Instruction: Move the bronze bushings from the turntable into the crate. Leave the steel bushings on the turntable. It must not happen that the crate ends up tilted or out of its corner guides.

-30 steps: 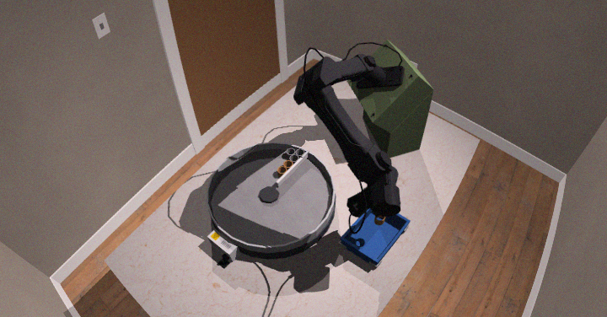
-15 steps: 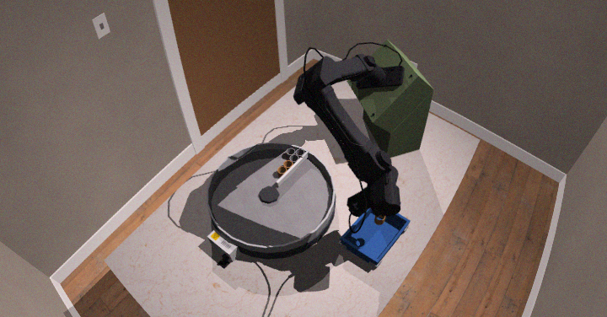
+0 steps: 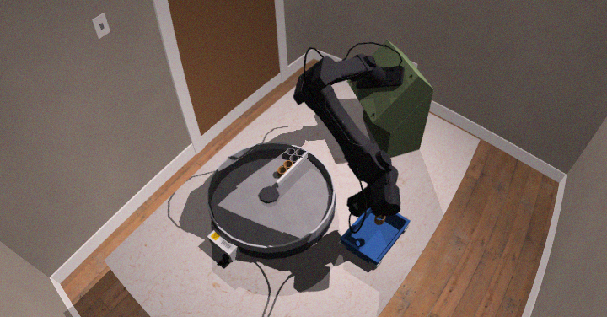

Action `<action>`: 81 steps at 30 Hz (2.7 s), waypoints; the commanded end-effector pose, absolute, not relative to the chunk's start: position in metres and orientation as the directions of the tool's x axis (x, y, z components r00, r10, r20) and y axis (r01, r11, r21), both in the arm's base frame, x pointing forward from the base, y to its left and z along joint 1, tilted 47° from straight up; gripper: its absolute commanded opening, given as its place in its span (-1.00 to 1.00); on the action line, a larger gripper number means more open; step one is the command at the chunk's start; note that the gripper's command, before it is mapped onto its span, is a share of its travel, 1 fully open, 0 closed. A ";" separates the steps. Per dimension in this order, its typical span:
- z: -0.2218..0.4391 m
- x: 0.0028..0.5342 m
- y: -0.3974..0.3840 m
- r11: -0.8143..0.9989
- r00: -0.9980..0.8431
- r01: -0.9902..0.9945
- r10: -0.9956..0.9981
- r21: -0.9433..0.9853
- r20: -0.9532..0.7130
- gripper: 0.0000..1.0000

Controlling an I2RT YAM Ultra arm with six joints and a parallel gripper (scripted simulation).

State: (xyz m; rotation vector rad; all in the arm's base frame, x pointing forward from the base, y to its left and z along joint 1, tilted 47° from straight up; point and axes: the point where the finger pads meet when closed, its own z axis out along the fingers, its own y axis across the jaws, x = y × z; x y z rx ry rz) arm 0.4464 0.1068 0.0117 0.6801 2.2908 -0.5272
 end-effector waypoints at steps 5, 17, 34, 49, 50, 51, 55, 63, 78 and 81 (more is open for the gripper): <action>0.030 0.450 0.122 0.801 -0.607 0.581 0.309 -0.144 -0.732 -1.00; -0.011 0.455 0.096 0.790 -0.644 0.583 0.307 -0.189 -0.701 -1.00; -0.008 0.481 0.098 0.805 -0.607 0.578 0.312 -0.136 -0.731 -1.00; -0.008 0.481 0.098 0.804 -0.608 0.579 0.313 -0.137 -0.730 -1.00; -0.008 0.481 0.098 0.804 -0.608 0.579 0.313 -0.137 -0.730 -1.00; -0.008 0.481 0.098 0.804 -0.608 0.579 0.313 -0.137 -0.730 -1.00; -0.008 0.481 0.098 0.804 -0.608 0.579 0.313 -0.137 -0.730 -1.00; -0.011 0.480 0.098 0.803 -0.611 0.579 0.312 -0.142 -0.727 -1.00; -0.003 0.483 0.101 0.800 -0.592 0.588 0.322 -0.122 -0.739 -1.00; -0.003 0.483 0.101 0.800 -0.592 0.588 0.322 -0.122 -0.739 -1.00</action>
